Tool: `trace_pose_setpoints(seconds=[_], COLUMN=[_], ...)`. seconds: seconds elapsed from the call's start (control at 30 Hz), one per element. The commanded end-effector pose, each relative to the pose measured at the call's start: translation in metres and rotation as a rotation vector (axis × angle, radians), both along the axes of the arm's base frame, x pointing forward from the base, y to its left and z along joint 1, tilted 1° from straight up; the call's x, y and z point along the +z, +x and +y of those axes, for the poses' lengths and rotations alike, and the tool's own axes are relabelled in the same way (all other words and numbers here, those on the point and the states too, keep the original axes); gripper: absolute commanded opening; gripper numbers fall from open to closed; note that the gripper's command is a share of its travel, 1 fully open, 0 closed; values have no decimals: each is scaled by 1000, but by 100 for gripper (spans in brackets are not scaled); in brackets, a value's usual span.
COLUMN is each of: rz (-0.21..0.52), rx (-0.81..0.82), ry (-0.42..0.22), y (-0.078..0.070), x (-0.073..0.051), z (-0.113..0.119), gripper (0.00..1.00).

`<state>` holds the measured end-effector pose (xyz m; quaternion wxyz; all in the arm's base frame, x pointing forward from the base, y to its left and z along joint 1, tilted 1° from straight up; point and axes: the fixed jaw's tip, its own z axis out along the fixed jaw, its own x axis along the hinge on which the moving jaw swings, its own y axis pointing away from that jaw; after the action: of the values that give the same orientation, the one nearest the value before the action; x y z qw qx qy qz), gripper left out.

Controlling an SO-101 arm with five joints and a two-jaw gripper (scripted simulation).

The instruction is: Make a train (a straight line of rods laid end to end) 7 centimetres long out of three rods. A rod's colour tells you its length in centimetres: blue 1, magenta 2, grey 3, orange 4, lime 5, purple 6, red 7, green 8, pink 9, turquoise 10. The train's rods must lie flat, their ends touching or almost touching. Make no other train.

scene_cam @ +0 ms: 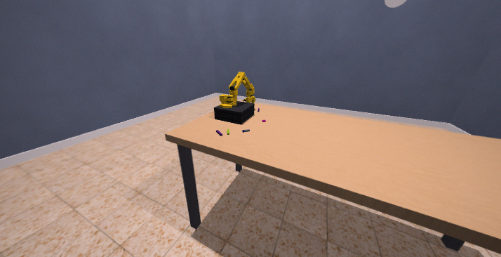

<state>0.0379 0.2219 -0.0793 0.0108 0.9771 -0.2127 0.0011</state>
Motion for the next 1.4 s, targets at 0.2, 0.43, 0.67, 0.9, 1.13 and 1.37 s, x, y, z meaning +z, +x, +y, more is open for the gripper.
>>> trace_pose_setpoints(seconds=[0.2, 0.43, 0.67, 0.9, 1.13, 1.37], rz=[1, 1, 1, 1, 1, 1], rx=[0, 0, 0, 0, 0, 0], ry=[-1, -1, -1, -1, -1, -1], y=[-2, -2, -2, -2, -2, -2], x=[-4, -4, -4, -4, -4, -4], z=[0, 0, 0, 0, 0, 0], gripper=[19, 18, 16, 12, 7, 3])
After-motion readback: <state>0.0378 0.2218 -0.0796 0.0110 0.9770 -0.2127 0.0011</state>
